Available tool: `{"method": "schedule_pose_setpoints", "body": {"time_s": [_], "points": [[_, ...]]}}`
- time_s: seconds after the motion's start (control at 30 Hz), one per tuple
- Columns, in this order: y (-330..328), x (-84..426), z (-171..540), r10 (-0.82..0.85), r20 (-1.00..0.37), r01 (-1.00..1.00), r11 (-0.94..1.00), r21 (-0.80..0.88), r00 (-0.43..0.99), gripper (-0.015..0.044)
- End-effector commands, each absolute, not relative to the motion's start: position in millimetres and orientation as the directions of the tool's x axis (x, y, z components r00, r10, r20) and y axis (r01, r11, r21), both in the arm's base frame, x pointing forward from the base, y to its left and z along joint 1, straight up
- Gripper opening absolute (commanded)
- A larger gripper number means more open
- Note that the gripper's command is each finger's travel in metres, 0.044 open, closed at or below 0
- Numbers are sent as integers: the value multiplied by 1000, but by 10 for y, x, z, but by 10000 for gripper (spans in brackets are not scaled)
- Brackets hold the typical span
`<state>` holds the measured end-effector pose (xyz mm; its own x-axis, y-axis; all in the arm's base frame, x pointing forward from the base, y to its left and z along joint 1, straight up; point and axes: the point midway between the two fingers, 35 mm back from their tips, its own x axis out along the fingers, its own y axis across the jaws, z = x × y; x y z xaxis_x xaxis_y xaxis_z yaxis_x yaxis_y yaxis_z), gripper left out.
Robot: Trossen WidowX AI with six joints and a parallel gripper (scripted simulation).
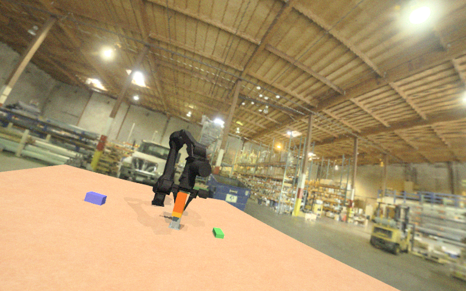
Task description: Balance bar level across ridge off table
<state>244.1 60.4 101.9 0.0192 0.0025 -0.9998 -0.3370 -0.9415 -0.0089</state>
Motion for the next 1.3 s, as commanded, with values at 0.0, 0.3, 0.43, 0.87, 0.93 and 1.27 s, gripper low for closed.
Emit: {"method": "schedule_pose_setpoints", "body": {"time_s": [0.0, 0.3, 0.43, 0.87, 0.93, 1.27], "points": [[604, 2441, 1019, 3, -1000, -337, -941, -9, 19, 0], [604, 2441, 1019, 3, -1000, -337, -941, -9, 19, 0], [604, 2441, 1019, 3, -1000, -337, -941, -9, 19, 0], [604, 2441, 1019, 3, -1000, -337, -941, -9, 19, 167], [604, 2441, 1019, 3, -1000, -337, -941, -9, 19, 167], [604, 2441, 1019, 3, -1000, -337, -941, -9, 19, 168]]}}
